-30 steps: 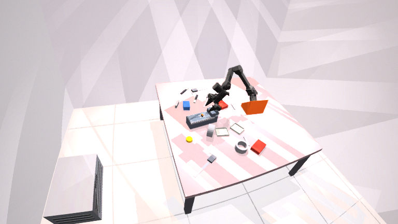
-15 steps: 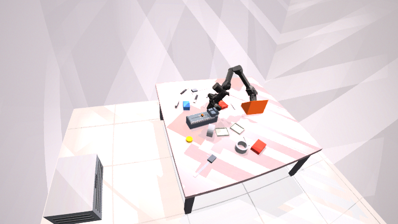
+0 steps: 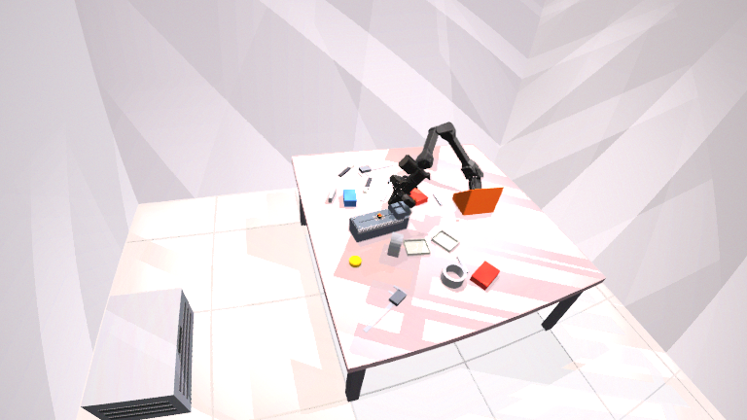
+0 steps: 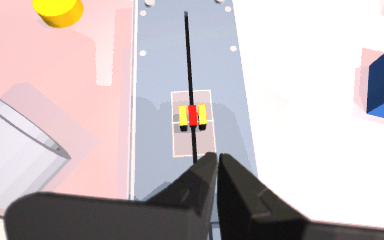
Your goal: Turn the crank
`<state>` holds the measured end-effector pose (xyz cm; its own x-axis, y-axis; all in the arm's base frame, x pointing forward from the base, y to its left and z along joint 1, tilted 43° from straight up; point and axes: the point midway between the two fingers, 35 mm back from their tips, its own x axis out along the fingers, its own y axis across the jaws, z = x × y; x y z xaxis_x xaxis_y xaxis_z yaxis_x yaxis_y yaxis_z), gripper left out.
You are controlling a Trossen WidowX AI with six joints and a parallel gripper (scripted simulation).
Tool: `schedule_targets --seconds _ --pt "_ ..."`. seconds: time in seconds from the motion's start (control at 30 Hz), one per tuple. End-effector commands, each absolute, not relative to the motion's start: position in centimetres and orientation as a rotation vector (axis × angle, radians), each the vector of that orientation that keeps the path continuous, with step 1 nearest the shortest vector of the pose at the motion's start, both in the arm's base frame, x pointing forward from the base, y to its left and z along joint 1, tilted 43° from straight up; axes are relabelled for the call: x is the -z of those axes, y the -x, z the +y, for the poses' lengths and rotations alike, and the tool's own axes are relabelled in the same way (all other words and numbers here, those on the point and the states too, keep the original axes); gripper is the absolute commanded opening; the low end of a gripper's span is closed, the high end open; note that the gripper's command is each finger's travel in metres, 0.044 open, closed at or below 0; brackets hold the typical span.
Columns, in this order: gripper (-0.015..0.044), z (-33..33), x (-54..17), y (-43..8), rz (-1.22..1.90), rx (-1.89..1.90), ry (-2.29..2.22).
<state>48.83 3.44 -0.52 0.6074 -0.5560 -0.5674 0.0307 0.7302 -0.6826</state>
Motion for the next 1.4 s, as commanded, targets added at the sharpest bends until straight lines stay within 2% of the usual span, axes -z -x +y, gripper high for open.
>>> schedule_targets --seconds 0.0,0.47,0.53,1.1,1.37 --pt "0.0053 3.43 0.52 -48.83 0.861 0.371 0.683" --pt "0.042 3.43 0.52 -48.83 0.861 0.371 0.683" --pt "0.044 3.43 0.52 -48.83 0.861 0.371 0.683" --pt "0.0 3.43 0.52 -48.83 0.861 0.371 0.683" --pt "0.0 3.45 0.53 -48.83 0.861 0.371 0.683"
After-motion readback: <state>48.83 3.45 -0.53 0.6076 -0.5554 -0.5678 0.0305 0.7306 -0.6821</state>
